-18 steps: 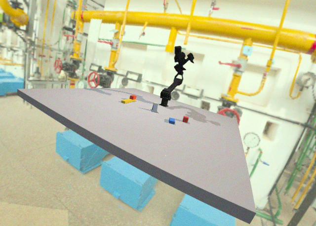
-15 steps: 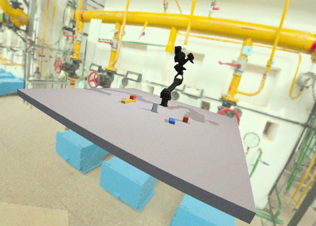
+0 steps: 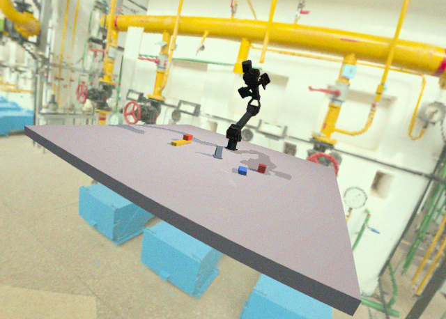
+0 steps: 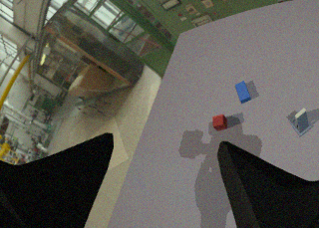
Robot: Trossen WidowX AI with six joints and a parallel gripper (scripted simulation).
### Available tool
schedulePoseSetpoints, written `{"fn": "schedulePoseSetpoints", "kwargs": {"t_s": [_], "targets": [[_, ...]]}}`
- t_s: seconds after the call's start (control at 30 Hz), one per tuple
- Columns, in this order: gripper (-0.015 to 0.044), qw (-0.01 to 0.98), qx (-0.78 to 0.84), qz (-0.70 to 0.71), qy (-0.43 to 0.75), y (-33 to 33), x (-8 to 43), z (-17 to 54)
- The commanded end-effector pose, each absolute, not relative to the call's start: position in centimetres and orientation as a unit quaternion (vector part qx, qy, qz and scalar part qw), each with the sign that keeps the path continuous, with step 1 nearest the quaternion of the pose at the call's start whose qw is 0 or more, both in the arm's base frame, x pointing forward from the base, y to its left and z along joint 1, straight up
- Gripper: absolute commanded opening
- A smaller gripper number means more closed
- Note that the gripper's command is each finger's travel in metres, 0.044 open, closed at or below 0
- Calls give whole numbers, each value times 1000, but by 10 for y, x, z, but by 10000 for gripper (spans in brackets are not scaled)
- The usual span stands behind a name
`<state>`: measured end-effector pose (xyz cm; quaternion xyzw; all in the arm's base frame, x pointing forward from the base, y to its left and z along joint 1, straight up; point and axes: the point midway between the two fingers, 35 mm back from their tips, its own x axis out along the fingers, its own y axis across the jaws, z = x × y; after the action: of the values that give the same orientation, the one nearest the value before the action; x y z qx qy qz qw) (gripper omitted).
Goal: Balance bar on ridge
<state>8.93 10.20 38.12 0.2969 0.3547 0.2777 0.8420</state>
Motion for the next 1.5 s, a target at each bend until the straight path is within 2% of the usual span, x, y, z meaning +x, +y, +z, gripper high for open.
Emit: {"fn": "schedulePoseSetpoints", "kwargs": {"t_s": [0.0, 0.7, 1.47], "targets": [[315, 856, 275, 244, 364, 90, 117, 375], [315, 880, 185, 100, 425, 14, 214, 329], [315, 838, 56, 29, 542, -83, 271, 255]]}}
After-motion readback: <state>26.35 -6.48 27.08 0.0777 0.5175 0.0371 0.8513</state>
